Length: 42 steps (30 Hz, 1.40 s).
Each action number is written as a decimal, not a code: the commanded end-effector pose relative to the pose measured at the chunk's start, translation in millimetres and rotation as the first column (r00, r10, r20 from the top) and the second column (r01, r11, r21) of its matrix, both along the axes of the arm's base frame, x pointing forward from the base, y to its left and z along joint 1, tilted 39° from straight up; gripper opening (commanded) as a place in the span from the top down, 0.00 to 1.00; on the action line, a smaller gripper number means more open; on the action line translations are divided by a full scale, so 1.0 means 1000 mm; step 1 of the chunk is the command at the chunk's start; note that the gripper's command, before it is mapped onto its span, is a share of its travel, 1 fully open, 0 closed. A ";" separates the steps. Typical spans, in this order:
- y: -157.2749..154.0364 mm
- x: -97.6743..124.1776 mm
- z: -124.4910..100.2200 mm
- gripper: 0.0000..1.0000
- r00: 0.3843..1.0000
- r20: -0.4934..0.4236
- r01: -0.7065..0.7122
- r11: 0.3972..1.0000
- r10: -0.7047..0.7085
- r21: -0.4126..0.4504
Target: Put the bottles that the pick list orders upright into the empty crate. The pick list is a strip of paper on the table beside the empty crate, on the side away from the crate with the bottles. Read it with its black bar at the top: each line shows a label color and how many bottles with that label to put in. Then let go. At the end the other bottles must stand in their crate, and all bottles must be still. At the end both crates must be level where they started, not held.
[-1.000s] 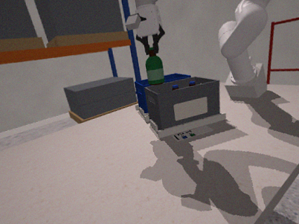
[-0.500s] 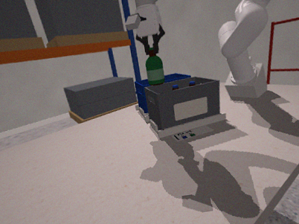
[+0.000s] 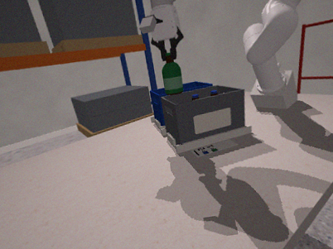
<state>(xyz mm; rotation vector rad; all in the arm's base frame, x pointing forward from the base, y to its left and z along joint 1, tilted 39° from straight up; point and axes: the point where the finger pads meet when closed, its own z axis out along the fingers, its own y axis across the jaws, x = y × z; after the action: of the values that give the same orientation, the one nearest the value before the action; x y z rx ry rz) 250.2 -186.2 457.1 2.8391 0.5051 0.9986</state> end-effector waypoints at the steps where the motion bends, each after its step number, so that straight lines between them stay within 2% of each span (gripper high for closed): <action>1: 0.000 0.000 0.001 1.00 1.000 0.002 0.001 1.000 -0.001 -0.003; 21: -0.001 0.000 0.001 1.00 1.000 0.002 0.001 1.000 -0.001 -0.003; 42: 0.000 0.012 -0.013 1.00 1.000 0.002 0.001 1.000 -0.001 -0.003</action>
<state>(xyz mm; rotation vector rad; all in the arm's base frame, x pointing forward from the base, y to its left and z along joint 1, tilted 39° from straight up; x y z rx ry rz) 260.3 -186.4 444.6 2.8388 0.5052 0.9988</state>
